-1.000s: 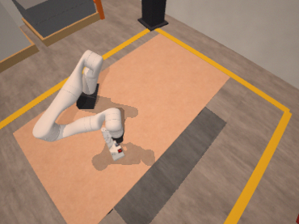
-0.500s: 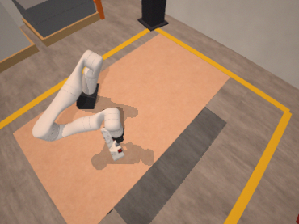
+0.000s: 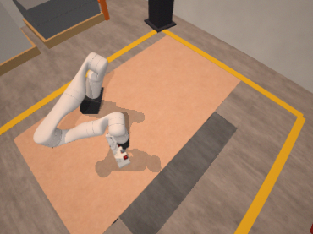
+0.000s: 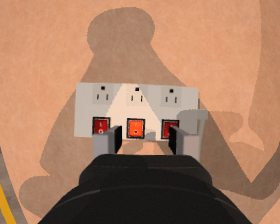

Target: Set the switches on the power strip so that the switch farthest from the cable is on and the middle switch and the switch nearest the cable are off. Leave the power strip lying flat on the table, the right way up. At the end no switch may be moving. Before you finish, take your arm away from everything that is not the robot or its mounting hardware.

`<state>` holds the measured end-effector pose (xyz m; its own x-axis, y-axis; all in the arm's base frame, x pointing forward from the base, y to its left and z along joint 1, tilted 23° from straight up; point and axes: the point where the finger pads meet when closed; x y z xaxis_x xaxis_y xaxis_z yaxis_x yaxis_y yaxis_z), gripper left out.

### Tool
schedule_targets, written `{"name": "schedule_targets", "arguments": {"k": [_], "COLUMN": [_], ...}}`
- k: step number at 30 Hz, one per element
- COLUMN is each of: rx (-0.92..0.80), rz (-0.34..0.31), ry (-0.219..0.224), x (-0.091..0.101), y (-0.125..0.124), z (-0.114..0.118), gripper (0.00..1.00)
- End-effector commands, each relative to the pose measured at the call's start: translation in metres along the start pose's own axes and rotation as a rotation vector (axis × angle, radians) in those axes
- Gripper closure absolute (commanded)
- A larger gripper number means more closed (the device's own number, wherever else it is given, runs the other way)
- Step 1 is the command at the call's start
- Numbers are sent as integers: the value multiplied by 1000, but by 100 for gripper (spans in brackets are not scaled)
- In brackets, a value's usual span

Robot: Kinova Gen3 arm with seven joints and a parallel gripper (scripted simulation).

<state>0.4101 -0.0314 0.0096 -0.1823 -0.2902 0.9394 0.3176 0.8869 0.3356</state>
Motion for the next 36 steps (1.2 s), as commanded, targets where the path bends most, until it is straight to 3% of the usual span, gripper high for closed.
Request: {"name": "schedule_targets", "arguments": {"k": [1,36], "rx": [7,60], "rz": [-4,-30], "ry": [-2,-13], "x": [0,-1], "y": [0,4], "z": [0,0], "gripper": [0,0]}}
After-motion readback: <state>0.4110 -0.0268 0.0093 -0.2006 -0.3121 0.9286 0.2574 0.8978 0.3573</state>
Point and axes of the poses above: the point where the finger pads meet when closed, its own x axis back along the fingers, its own z axis across the jaws, y = z × x, and after that the axes turned 13 degrees about -x, right-handed
